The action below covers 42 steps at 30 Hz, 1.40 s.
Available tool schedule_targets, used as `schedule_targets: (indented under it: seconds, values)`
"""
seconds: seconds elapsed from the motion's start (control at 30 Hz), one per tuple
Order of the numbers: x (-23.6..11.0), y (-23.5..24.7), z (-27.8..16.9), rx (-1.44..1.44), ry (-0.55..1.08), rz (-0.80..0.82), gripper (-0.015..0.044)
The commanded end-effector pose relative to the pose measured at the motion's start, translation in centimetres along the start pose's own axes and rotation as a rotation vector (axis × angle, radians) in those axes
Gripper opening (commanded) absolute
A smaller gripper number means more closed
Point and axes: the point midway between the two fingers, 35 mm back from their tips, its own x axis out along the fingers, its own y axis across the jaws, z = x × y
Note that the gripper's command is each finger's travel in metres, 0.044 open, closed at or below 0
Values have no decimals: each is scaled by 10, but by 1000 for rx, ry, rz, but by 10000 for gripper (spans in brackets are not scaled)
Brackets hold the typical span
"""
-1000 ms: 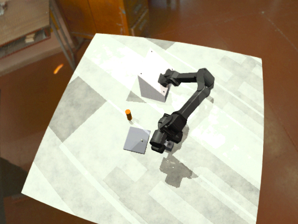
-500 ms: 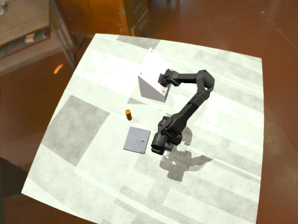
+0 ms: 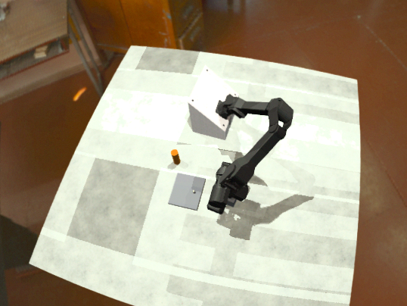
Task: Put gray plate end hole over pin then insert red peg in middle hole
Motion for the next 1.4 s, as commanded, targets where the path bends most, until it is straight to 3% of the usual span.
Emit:
schedule_targets:
  seconds: [0.0, 0.13, 0.5, 0.73, 0.87, 1.37]
  values:
    - [9, 2, -1, 9, -3, 7, 440]
    - [12, 2, -1, 10, -4, 7, 440]
    - [12, 2, -1, 10, -4, 7, 151]
    - [12, 2, -1, 10, -4, 7, 105]
    - [8, 1, -1, 10, -2, 7, 0]
    - [-37, -9, -5, 10, 8, 5, 0]
